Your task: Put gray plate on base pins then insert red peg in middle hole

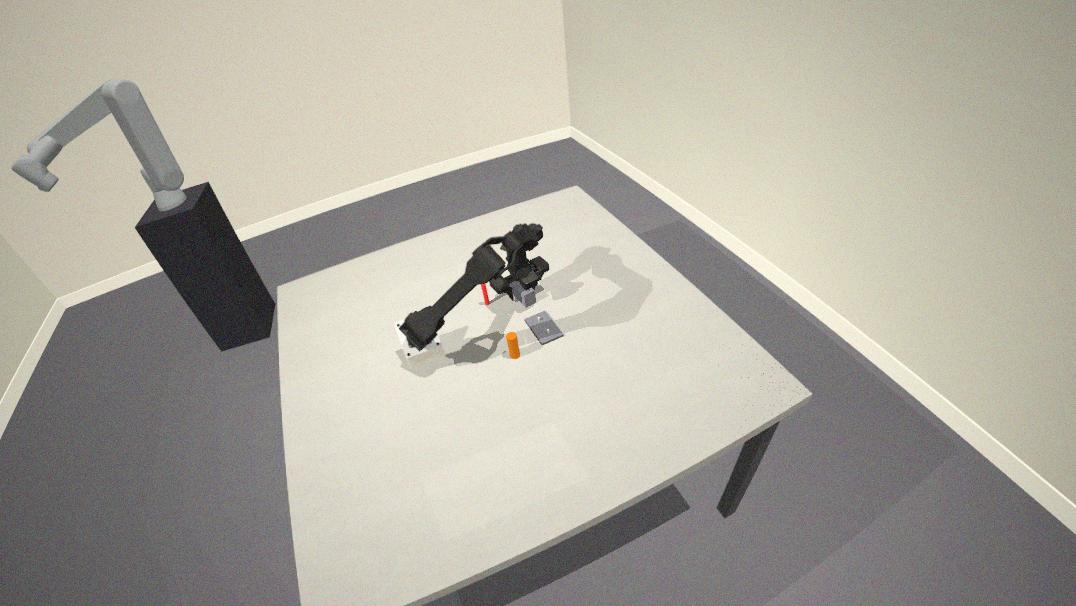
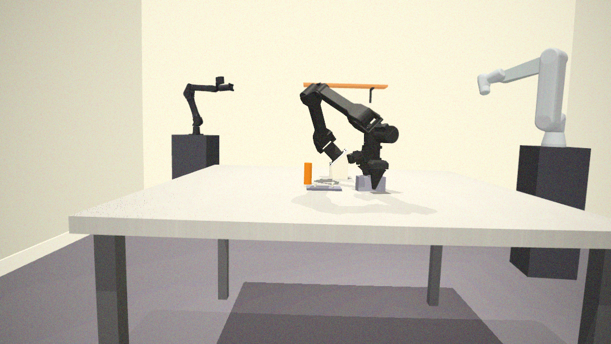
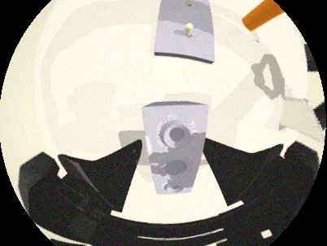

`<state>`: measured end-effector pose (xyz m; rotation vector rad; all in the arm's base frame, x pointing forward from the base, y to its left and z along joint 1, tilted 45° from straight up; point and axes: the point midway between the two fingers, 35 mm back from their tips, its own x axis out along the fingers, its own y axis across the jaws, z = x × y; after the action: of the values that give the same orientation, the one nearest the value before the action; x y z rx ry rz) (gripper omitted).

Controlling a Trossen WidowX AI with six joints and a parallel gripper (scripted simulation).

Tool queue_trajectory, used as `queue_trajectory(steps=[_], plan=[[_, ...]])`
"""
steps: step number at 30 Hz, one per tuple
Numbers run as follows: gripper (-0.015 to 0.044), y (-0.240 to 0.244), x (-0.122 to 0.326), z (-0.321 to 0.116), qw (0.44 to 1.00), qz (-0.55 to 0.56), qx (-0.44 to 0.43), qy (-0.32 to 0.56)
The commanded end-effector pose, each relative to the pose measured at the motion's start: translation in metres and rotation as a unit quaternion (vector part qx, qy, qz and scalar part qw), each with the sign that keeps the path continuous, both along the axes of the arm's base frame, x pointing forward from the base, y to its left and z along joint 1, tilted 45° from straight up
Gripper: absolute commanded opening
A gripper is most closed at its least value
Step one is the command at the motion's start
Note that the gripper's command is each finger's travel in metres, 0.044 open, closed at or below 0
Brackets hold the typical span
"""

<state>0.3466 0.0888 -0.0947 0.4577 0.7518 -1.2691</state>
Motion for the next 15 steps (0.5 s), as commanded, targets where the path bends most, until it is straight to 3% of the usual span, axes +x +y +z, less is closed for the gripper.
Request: queue_trajectory(steps=[1, 5, 11, 15], plan=[[0.0256, -0.0014, -0.0002, -0.0012, 1.000, 0.003, -0.003, 0.002], [0.0151, -0.0014, -0.0002, -0.0012, 1.000, 0.003, -0.003, 0.002], [0.0111, -0.0014, -0.0002, -0.0012, 1.000, 0.003, -0.003, 0.002], [0.0006, 0.0019, 0.0002, 0.0018, 1.000, 0.003, -0.003, 0.002]])
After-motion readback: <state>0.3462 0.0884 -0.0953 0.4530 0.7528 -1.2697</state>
